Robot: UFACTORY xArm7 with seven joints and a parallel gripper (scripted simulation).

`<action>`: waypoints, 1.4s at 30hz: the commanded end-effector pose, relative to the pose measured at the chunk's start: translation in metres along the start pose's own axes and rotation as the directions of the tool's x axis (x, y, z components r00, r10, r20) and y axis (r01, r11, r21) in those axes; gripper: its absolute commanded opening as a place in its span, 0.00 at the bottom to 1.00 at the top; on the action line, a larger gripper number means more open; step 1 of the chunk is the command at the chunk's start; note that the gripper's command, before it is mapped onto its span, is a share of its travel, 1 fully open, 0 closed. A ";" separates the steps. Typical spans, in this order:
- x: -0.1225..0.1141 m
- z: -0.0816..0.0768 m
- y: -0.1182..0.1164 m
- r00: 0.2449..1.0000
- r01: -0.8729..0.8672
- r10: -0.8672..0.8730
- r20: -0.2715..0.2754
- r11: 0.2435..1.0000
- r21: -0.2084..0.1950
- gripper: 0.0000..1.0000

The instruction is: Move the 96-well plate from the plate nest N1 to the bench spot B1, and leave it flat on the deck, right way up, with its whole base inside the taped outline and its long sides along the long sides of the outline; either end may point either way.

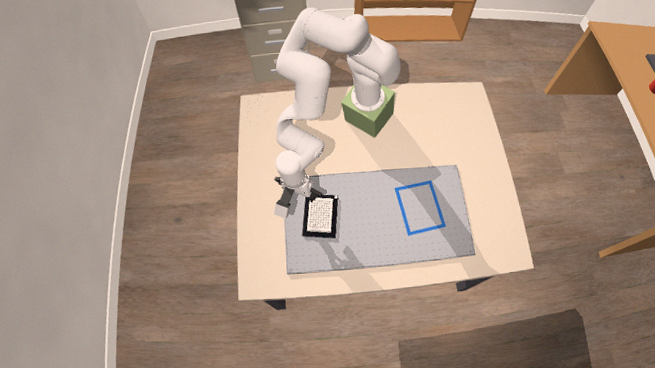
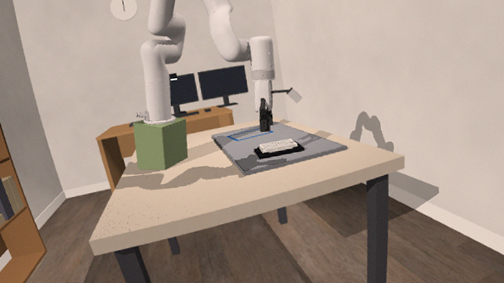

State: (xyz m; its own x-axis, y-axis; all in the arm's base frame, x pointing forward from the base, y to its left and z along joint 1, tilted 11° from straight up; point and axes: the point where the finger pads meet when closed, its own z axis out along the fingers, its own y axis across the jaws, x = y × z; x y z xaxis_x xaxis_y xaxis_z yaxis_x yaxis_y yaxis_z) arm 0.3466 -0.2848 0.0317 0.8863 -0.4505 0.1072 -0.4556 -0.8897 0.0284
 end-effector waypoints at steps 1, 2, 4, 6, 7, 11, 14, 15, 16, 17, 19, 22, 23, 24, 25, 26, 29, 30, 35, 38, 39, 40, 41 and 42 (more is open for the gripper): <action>0.007 0.000 -0.015 0.995 0.093 -0.094 -0.025 0.996 -0.016 1.00; 0.008 0.000 -0.019 0.995 0.093 -0.094 -0.025 0.996 -0.016 1.00; 0.010 0.001 -0.027 0.995 0.093 -0.094 -0.025 0.996 -0.016 1.00; 0.012 0.001 -0.037 0.987 0.157 -0.158 -0.040 0.987 -0.023 1.00; 0.013 0.001 -0.042 0.981 0.189 -0.190 -0.047 0.982 -0.026 1.00; 0.017 0.002 -0.061 0.949 0.305 -0.307 -0.073 0.951 -0.042 1.00; 0.019 0.002 -0.071 0.949 0.305 -0.307 -0.073 0.951 -0.042 1.00; 0.019 0.002 -0.071 0.949 0.305 -0.307 -0.073 0.951 -0.042 1.00; 0.020 0.002 -0.076 0.949 0.305 -0.307 -0.073 0.951 -0.042 1.00; 0.020 0.002 -0.077 0.949 0.305 -0.307 -0.073 0.951 -0.042 1.00; 0.020 0.002 -0.077 0.949 0.305 -0.307 -0.073 0.951 -0.042 1.00; 0.020 0.002 -0.078 0.949 0.305 -0.307 -0.073 0.951 -0.042 1.00; 0.020 0.002 -0.077 0.949 0.305 -0.307 -0.073 0.951 -0.042 1.00; 0.020 0.002 -0.077 0.949 0.305 -0.307 -0.073 0.951 -0.042 1.00; 0.020 0.002 -0.077 0.949 0.305 -0.307 -0.073 0.951 -0.042 1.00; 0.020 0.002 -0.077 0.949 0.305 -0.307 -0.073 0.951 -0.042 1.00; 0.020 0.002 -0.078 0.949 0.305 -0.307 -0.073 0.951 -0.042 1.00; 0.020 0.002 -0.078 0.949 0.305 -0.307 -0.073 0.951 -0.042 1.00; 0.020 0.007 -0.077 0.949 0.305 -0.307 -0.073 0.951 -0.042 1.00; 0.021 0.012 -0.077 0.949 0.305 -0.307 -0.073 0.951 -0.042 1.00; 0.021 0.014 -0.077 0.949 0.305 -0.307 -0.073 0.951 -0.042 1.00; 0.021 0.015 -0.077 0.949 0.305 -0.307 -0.073 0.951 -0.042 1.00; 0.021 0.017 -0.077 0.949 0.305 -0.307 -0.073 0.951 -0.042 1.00; 0.021 0.019 -0.077 0.949 0.305 -0.307 -0.073 0.951 -0.042 1.00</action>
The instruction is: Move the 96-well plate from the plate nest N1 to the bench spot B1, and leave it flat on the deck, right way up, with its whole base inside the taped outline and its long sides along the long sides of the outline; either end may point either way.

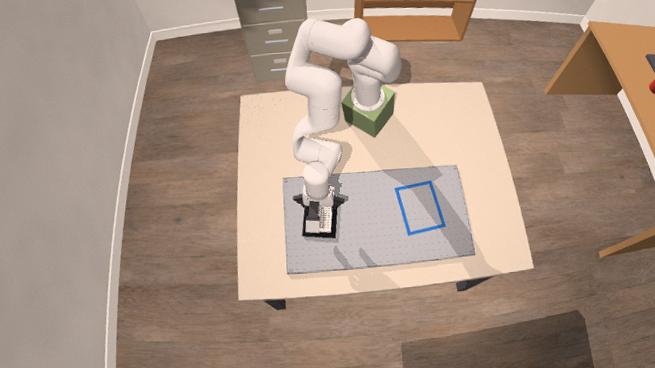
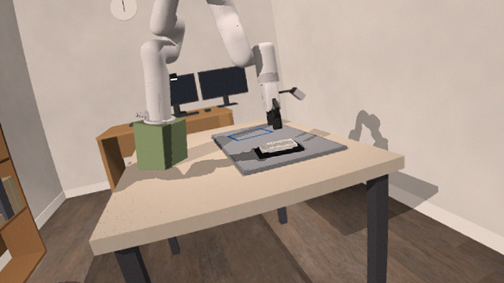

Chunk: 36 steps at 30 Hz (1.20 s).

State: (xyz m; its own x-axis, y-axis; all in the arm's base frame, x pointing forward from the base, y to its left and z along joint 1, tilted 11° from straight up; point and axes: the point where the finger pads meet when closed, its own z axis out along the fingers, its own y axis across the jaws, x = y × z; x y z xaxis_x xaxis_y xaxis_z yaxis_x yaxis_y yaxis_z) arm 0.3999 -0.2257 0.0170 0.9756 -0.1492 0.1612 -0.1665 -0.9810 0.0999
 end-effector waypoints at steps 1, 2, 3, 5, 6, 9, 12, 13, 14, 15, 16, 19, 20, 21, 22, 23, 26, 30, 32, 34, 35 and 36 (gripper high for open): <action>0.002 0.006 0.001 1.000 0.000 0.000 -0.004 1.000 -0.002 1.00; 0.002 0.008 0.001 1.000 0.000 0.000 -0.004 1.000 -0.002 1.00; 0.002 0.009 0.001 1.000 0.000 0.000 -0.004 1.000 -0.002 1.00; 0.002 0.013 0.001 1.000 0.000 0.000 -0.004 1.000 -0.002 1.00; 0.002 0.013 0.001 1.000 0.000 0.000 -0.004 1.000 -0.002 1.00; 0.002 0.016 0.001 1.000 0.000 0.000 -0.004 1.000 -0.002 1.00; 0.002 0.021 0.001 1.000 0.000 0.000 -0.004 1.000 -0.002 1.00; 0.002 0.023 0.001 1.000 0.000 0.000 -0.004 1.000 -0.002 1.00; 0.002 0.024 0.001 1.000 0.000 0.000 -0.004 1.000 -0.002 1.00; 0.002 0.026 0.001 1.000 0.000 0.000 -0.004 1.000 -0.002 1.00; 0.002 0.028 0.001 1.000 0.000 0.000 -0.004 1.000 -0.002 1.00; 0.002 0.033 0.001 1.000 0.000 0.000 -0.004 1.000 -0.002 1.00; 0.002 0.034 0.001 1.000 0.000 0.000 -0.004 1.000 -0.002 1.00; 0.002 0.036 0.001 1.000 0.000 0.000 -0.004 1.000 -0.002 1.00; 0.002 0.038 0.001 1.000 0.000 0.000 -0.004 1.000 -0.002 1.00; 0.002 0.038 0.001 1.000 0.000 0.000 -0.004 1.000 -0.002 1.00; 0.002 0.041 0.001 1.000 0.000 0.000 -0.004 1.000 -0.002 1.00; 0.002 0.048 0.001 1.000 0.000 0.000 -0.004 1.000 -0.002 1.00; 0.002 0.049 0.001 1.000 0.000 0.000 -0.004 1.000 -0.002 1.00; 0.002 0.049 0.001 1.000 0.000 0.000 -0.004 1.000 -0.002 1.00; 0.002 0.049 0.001 1.000 0.000 0.000 -0.004 1.000 -0.002 1.00; 0.002 0.049 0.001 1.000 0.000 0.000 -0.004 1.000 -0.002 1.00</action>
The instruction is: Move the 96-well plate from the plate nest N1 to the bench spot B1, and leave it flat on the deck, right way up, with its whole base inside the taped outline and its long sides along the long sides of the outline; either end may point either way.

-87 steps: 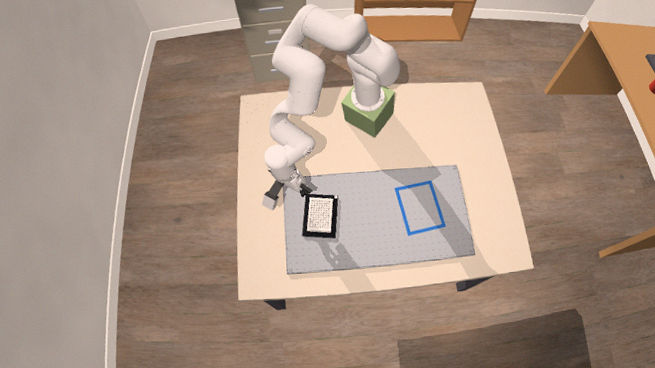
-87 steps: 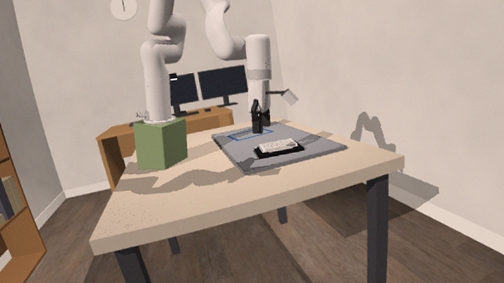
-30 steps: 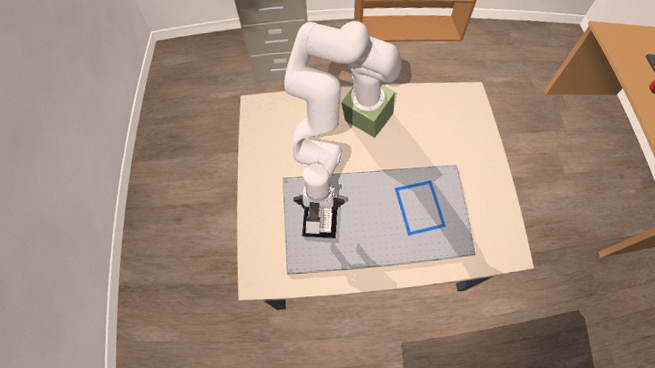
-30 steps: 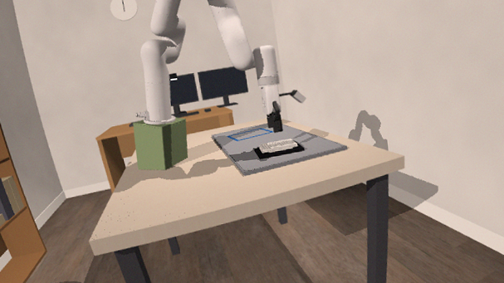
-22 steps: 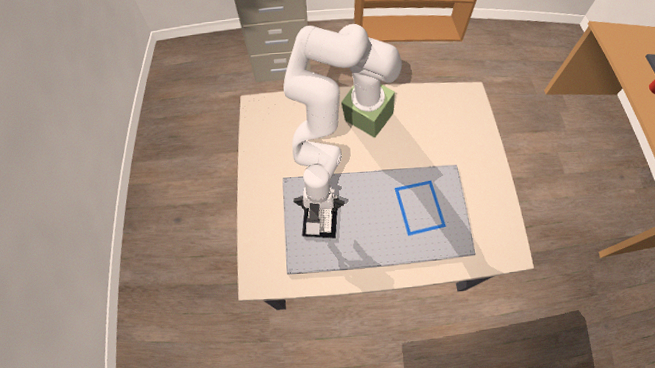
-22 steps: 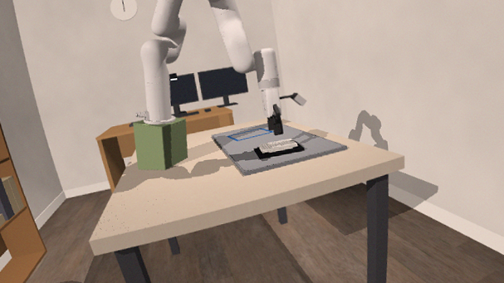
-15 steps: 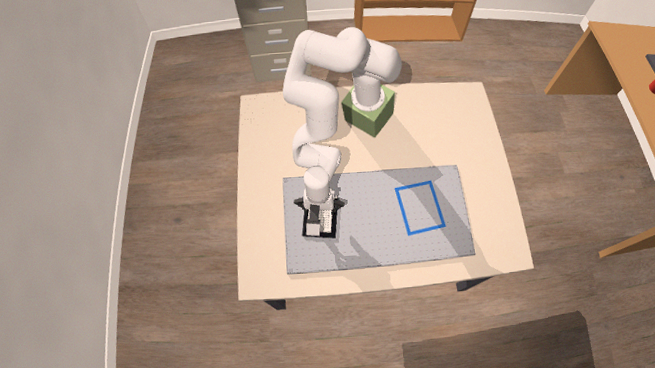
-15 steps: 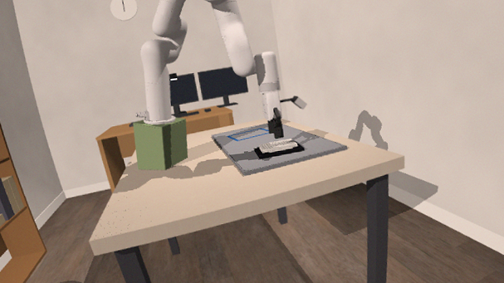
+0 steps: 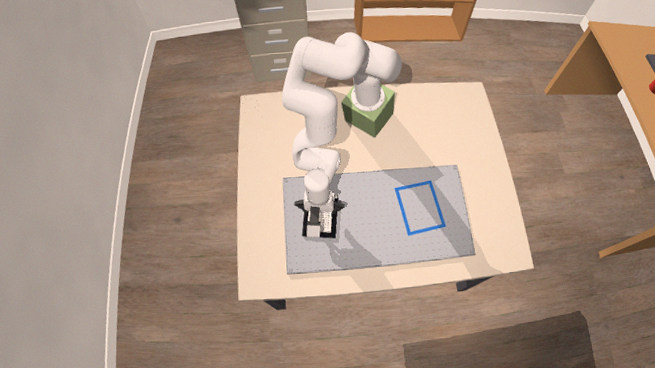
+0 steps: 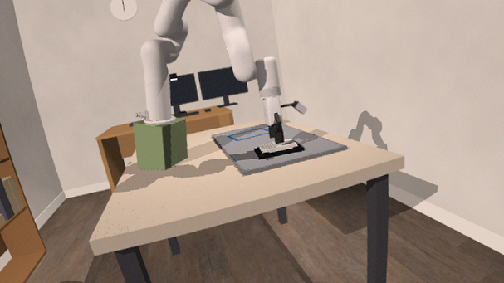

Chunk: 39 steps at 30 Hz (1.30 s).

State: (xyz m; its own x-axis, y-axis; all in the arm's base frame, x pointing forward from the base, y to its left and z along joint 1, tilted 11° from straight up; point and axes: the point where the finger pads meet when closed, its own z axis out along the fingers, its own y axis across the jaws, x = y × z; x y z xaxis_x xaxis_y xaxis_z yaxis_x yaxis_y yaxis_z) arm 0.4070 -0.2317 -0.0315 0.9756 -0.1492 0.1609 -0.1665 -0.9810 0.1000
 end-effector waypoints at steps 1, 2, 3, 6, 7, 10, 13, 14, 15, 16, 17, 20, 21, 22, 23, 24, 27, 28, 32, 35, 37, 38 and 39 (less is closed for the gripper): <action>0.002 -0.001 0.001 1.000 0.000 0.000 -0.004 1.000 -0.001 1.00; 0.002 -0.001 0.001 1.000 0.000 0.000 -0.004 1.000 -0.001 1.00; 0.002 -0.001 0.001 1.000 0.000 0.000 -0.004 1.000 -0.002 1.00; 0.002 -0.001 0.001 1.000 0.000 0.000 -0.004 1.000 -0.002 1.00; 0.002 -0.001 0.001 1.000 0.000 0.000 -0.004 1.000 -0.002 1.00; 0.002 0.000 0.001 1.000 0.000 0.000 -0.004 1.000 -0.001 1.00; 0.002 0.002 0.001 1.000 0.000 0.000 -0.004 1.000 -0.001 1.00; 0.002 0.003 0.001 1.000 0.000 0.000 -0.004 1.000 -0.001 1.00; 0.002 0.003 0.001 1.000 0.000 0.000 -0.004 1.000 -0.001 1.00; 0.002 0.004 0.001 1.000 0.000 0.000 -0.004 1.000 -0.001 1.00; 0.002 0.005 0.001 1.000 0.000 0.000 -0.004 1.000 -0.001 1.00; 0.002 0.007 0.001 1.000 0.000 0.000 -0.004 1.000 -0.001 1.00; 0.002 0.007 0.001 1.000 0.000 0.000 -0.004 1.000 -0.001 1.00; 0.002 0.007 0.001 1.000 0.000 0.000 -0.004 1.000 -0.001 1.00; 0.002 0.007 0.001 1.000 0.000 0.000 -0.004 1.000 -0.001 1.00; 0.002 0.008 0.001 1.000 0.000 0.000 -0.004 1.000 -0.001 1.00; 0.002 0.010 0.001 1.000 0.000 0.000 -0.004 1.000 -0.001 1.00; 0.002 0.011 0.001 1.000 0.000 0.000 -0.004 1.000 -0.001 1.00; 0.002 0.013 0.001 1.000 0.000 0.000 -0.004 1.000 -0.001 1.00; 0.002 0.015 0.001 1.000 0.000 0.000 -0.004 1.000 -0.001 1.00; 0.002 0.017 0.001 1.000 0.000 0.000 -0.004 1.000 -0.001 1.00; 0.002 0.017 0.001 1.000 0.000 0.000 -0.004 1.000 -0.001 1.00; 0.002 0.017 0.001 1.000 0.000 0.000 -0.004 1.000 -0.001 1.00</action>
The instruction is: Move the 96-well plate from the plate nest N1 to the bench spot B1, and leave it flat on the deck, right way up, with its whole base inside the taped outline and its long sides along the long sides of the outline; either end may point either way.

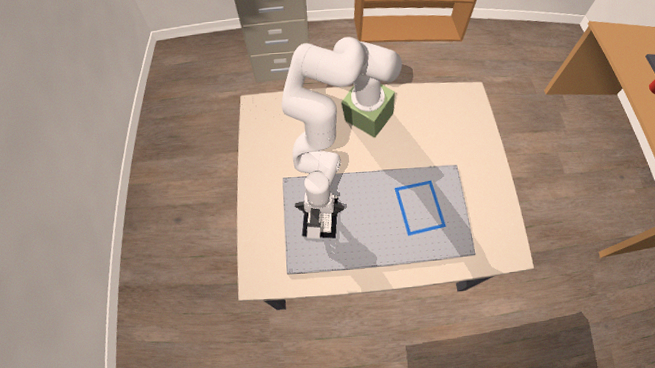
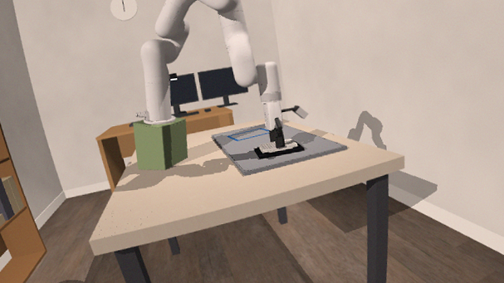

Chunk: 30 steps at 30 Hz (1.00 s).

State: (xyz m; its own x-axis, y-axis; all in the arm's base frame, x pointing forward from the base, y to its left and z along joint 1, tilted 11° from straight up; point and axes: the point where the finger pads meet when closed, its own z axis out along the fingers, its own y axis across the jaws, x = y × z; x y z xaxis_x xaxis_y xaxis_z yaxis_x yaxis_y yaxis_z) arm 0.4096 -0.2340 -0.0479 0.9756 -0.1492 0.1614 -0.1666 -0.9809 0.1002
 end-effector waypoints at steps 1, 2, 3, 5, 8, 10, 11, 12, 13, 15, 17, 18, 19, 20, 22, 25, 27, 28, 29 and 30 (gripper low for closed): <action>0.002 0.000 0.001 1.000 0.000 0.000 -0.004 1.000 -0.001 1.00; 0.002 0.001 0.001 1.000 0.000 0.000 -0.004 1.000 -0.001 1.00; 0.002 0.002 0.001 1.000 0.000 0.000 -0.004 1.000 -0.001 1.00; 0.002 0.002 0.001 1.000 0.000 0.000 -0.004 1.000 -0.001 1.00; 0.002 0.003 0.001 1.000 0.000 0.000 -0.004 1.000 -0.001 1.00; 0.002 0.003 0.001 1.000 0.000 0.000 -0.004 1.000 -0.001 1.00; 0.002 0.003 0.001 1.000 0.000 0.000 -0.004 1.000 -0.001 1.00; 0.002 0.003 0.001 1.000 0.000 0.000 -0.004 1.000 -0.001 1.00; 0.002 0.002 0.001 1.000 0.000 0.000 -0.004 1.000 -0.001 1.00; 0.002 0.002 0.001 1.000 0.000 0.000 -0.004 1.000 -0.001 1.00; 0.002 0.002 0.001 1.000 0.000 0.000 -0.004 1.000 -0.001 1.00; 0.002 0.003 0.001 1.000 0.000 0.000 -0.004 1.000 -0.001 1.00; 0.002 0.003 0.001 1.000 0.000 0.000 -0.004 1.000 -0.001 1.00; 0.002 0.003 0.001 1.000 0.000 0.000 -0.004 1.000 -0.001 1.00; 0.002 0.002 0.001 1.000 0.000 0.000 -0.004 1.000 -0.001 0.00; 0.002 0.002 0.001 1.000 0.000 0.000 -0.004 1.000 -0.001 0.00; 0.002 0.002 0.001 1.000 0.000 0.000 -0.004 1.000 -0.001 0.00; 0.002 0.002 0.001 1.000 0.000 0.000 -0.004 1.000 -0.001 0.00; 0.002 0.002 0.001 1.000 0.000 0.000 -0.004 1.000 -0.001 0.00; 0.002 0.002 0.001 1.000 0.000 0.000 -0.004 1.000 -0.001 0.00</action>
State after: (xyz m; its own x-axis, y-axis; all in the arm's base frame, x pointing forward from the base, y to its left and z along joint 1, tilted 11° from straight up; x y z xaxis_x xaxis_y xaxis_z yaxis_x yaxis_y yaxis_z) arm 0.4101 -0.2344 -0.0508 0.9755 -0.1492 0.1615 -0.1666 -0.9809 0.1003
